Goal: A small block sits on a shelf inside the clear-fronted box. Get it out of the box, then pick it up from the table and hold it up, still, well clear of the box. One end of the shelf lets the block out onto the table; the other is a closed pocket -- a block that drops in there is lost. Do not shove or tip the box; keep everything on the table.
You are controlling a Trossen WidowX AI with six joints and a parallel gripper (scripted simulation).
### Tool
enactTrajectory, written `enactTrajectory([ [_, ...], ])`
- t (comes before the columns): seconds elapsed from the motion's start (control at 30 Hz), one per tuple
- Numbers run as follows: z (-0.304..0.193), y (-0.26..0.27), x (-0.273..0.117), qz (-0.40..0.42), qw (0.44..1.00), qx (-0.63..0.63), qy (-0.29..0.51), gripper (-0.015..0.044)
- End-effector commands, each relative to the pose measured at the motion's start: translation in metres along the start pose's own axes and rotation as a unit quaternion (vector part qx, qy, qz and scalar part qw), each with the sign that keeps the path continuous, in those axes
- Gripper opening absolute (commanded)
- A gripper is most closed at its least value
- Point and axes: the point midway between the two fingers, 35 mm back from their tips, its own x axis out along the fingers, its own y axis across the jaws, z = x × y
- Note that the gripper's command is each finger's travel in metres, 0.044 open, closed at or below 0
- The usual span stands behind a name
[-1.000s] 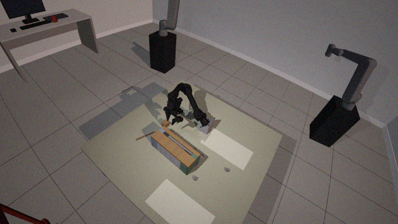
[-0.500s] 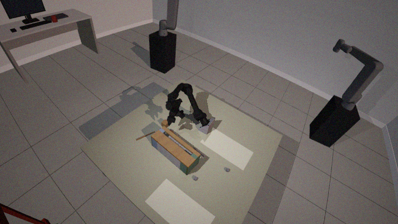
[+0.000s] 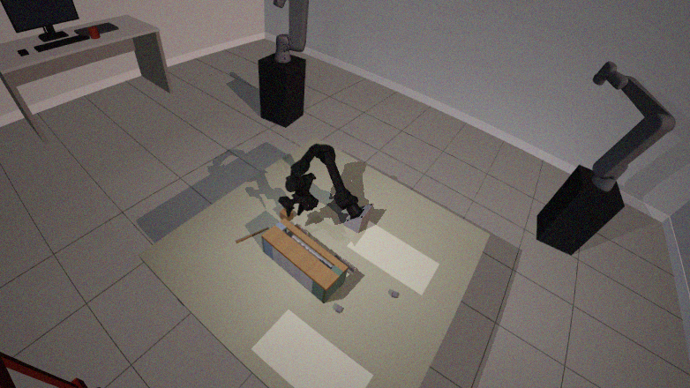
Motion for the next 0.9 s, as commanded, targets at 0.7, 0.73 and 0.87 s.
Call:
enactTrajectory([
  [0.7,-0.002,0.024,0.036,0.011,0.510,0.860,0.007,0.0285],
  [0.73,-0.002,0.024,0.036,0.010,0.487,0.873,0.007,0.0285],
  [0.87,-0.002,0.026,0.039,0.009,0.390,0.921,0.007,0.0285],
])
